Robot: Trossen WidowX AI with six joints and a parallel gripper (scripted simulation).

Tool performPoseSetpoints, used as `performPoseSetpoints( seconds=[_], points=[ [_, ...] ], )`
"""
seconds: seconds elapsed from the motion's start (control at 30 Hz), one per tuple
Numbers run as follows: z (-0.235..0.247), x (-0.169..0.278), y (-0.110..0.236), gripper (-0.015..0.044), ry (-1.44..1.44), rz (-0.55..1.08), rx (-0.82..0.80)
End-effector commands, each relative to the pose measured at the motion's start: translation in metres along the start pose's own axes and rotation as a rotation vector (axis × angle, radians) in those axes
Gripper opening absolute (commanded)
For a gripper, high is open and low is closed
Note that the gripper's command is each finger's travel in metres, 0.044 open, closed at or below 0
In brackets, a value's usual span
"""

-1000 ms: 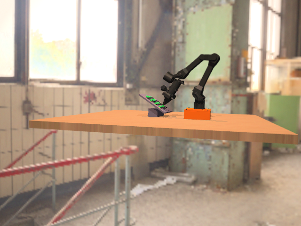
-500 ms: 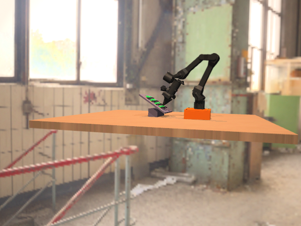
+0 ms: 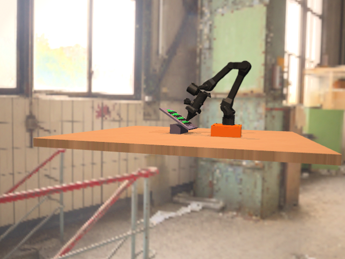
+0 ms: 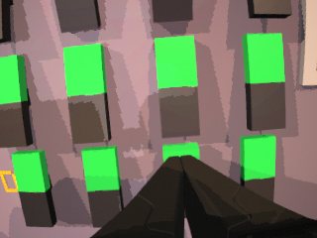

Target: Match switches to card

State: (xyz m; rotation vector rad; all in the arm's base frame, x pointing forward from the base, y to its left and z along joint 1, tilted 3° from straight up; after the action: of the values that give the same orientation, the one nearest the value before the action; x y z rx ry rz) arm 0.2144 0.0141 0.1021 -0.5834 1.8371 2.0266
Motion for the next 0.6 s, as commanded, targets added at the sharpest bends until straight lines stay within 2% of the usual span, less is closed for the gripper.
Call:
performPoseSetpoints(
  seconds=[0.0,0.3,0.57],
  points=[
    [0.0,0.0,-0.001,0.0,-0.004,0.0,0.004],
    [0.0,0.0,0.0,0.0,0.0,0.001,0.0],
    [0.0,0.004,0.062,0.0,-0.004,-0.022,0.003]
  ],
)
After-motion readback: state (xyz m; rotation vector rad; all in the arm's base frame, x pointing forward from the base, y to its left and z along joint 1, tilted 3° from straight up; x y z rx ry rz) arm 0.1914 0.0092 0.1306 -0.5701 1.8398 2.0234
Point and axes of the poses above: the point midway between the two fingers, 35 mm back from their tips, its own y axis back along the fingers, its own z axis across the jaws, x = y × z, the point moved 7 cm from there along y, back along the fingers, and after that the axes turned 4 degrees about -y, right-handed, at the moved point
